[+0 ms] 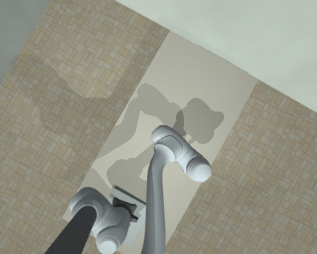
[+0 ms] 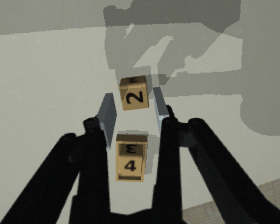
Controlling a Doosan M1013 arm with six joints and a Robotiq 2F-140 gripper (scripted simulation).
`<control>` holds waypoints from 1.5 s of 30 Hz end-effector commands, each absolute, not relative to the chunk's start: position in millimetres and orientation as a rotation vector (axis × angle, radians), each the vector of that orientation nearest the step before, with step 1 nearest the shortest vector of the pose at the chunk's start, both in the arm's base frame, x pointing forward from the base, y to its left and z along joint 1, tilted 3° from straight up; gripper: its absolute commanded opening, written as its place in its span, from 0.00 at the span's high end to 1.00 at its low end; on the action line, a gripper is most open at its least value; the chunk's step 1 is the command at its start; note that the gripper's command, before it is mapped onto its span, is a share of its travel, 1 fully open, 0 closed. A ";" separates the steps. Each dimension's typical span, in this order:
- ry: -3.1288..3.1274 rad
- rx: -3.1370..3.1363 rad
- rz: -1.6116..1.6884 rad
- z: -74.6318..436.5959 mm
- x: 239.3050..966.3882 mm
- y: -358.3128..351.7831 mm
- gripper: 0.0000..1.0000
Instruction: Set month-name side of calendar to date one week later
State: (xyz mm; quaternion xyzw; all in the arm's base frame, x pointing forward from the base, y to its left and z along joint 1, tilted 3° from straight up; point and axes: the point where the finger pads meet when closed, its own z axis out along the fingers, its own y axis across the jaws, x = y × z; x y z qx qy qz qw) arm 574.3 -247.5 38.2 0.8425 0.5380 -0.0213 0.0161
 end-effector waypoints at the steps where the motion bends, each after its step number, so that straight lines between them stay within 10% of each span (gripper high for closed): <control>1: 1.673 2.620 -0.066 38.1 574.3 -247.4 0.64; 45: 1.673 2.620 -0.066 8.2 573.8 -248.9 0.64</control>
